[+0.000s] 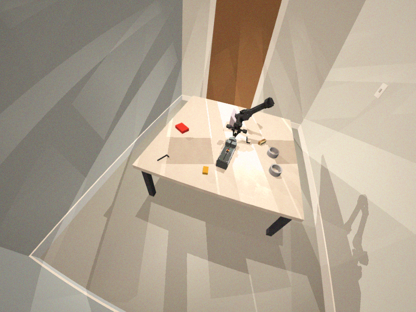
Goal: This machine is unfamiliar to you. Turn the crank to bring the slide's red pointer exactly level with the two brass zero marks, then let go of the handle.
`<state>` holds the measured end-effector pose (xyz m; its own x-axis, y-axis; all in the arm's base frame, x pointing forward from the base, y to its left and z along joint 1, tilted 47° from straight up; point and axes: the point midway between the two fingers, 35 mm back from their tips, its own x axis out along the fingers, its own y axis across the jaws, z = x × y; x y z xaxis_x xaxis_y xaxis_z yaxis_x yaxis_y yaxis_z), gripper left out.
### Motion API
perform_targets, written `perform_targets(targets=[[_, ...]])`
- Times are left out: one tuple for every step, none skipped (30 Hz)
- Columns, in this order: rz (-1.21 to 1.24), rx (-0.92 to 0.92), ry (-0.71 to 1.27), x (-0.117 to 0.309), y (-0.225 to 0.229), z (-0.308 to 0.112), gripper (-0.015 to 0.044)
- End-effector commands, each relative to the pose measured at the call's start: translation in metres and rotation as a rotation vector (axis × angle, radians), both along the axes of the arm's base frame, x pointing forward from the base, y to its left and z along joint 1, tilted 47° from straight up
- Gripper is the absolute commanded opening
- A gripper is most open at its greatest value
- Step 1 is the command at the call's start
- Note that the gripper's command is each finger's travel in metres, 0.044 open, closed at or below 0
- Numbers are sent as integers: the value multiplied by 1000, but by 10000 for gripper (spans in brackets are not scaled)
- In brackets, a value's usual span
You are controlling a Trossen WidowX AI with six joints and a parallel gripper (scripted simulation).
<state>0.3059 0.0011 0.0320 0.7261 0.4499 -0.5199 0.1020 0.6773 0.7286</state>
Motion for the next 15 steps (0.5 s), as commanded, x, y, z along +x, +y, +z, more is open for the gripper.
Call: perform_targets(targets=[[-22, -8, 17, -1, -6, -7, 0], [-22, -8, 17, -1, -6, -7, 0], [-22, -8, 17, -1, -6, -8, 0], [-22, -8, 17, -1, -7, -8, 0], [-22, -8, 17, -1, -7, -8, 0], [-22, -8, 17, -2, -7, -9, 0], [-22, -8, 17, -2, -7, -9, 0], [-22, -8, 17, -2, -7, -10, 0], [-22, -8, 17, -2, -7, -10, 0], [-22, -8, 17, -2, -8, -11, 0], [-22, -8, 17, -2, -8, -11, 0], [-22, -8, 17, -2, -8, -12, 0], [-22, -8, 17, -2, -8, -13, 0], [-22, -8, 17, -2, -8, -13, 0], [-22, -8, 17, -2, -8, -14, 0]])
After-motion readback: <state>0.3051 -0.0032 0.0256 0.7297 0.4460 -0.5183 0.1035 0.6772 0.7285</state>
